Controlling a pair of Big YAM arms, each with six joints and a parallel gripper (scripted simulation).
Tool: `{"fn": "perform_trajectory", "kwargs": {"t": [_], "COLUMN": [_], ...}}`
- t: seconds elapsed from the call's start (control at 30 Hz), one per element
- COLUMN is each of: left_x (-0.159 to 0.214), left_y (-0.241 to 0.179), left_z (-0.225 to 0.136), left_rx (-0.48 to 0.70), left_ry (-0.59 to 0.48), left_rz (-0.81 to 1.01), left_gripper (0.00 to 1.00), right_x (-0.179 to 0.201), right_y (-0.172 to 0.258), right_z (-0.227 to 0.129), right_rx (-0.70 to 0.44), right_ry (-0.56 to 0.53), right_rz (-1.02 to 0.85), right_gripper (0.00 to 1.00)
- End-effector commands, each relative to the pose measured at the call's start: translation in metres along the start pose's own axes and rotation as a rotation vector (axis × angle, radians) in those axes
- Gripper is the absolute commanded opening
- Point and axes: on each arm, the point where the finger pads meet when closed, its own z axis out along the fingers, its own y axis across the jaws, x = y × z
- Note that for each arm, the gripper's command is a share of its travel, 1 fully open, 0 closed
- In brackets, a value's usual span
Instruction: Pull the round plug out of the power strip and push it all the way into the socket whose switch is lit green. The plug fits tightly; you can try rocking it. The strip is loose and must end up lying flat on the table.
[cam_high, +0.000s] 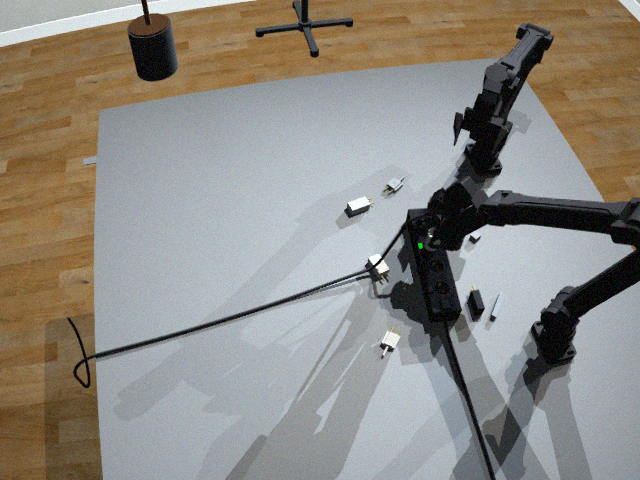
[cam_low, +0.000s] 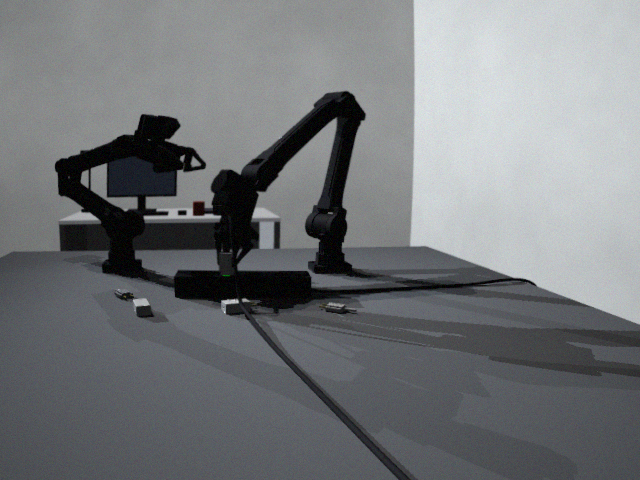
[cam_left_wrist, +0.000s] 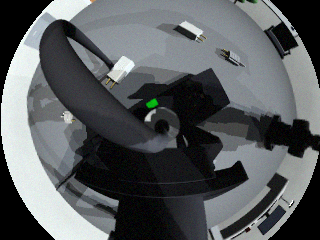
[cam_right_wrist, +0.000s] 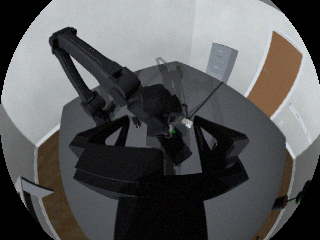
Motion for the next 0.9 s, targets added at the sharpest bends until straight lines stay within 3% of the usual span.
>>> {"fn": "perform_trajectory", "kwargs": {"t": [0.0, 0.2, 0.33, 0.53, 0.87], "left_x": [0.059, 0.074, 0.072, 0.079, 0.061], "left_y": [0.015, 0.016, 0.009, 0.010, 0.015], "left_z": [0.034, 0.045, 0.043, 0.048, 0.044], "left_rx": [-0.015, 0.002, -0.016, -0.044, 0.012], "left_ry": [0.195, 0.237, 0.165, 0.139, 0.220], "left_rz": [0.011, 0.009, 0.023, 0.032, 0.005], "left_gripper": [0.33, 0.33, 0.33, 0.33, 0.33], "right_x": [-0.026, -0.021, -0.009, -0.008, -0.009], "right_y": [0.001, -0.007, -0.015, -0.015, -0.012], "right_z": [-0.004, -0.002, -0.001, -0.001, -0.002], "right_rx": [-0.002, 0.026, 0.055, 0.055, 0.044], "right_ry": [-0.029, -0.008, 0.038, 0.041, 0.038], "right_rz": [-0.009, -0.014, -0.004, -0.004, -0.007], "right_gripper": [1.00, 1.00, 1.00, 1.00, 1.00]}}
